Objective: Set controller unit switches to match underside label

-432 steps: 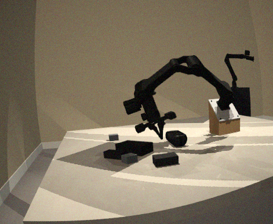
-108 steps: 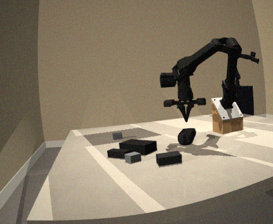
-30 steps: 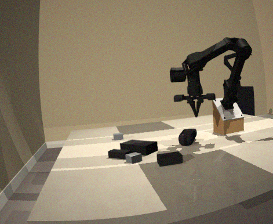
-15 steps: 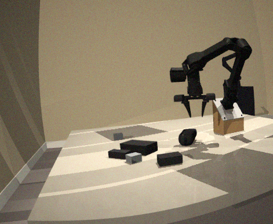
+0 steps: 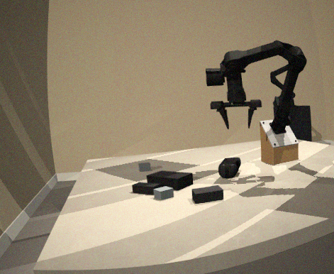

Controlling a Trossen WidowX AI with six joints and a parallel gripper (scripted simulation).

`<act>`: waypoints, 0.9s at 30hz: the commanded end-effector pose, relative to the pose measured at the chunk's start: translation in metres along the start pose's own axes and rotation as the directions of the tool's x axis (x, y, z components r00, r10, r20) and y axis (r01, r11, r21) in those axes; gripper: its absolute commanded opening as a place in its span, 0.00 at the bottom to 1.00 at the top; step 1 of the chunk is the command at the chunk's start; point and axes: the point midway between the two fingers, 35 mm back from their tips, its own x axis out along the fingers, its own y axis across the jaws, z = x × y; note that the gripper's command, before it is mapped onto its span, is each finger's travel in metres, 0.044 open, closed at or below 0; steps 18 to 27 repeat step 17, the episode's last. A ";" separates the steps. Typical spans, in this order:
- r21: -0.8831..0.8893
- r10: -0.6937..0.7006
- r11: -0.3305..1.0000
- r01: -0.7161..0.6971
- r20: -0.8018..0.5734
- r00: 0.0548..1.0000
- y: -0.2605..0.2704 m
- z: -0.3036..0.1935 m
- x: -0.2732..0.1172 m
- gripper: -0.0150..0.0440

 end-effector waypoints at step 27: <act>-0.002 -0.005 1.000 0.005 0.001 1.000 -0.003 0.001 -0.027 0.25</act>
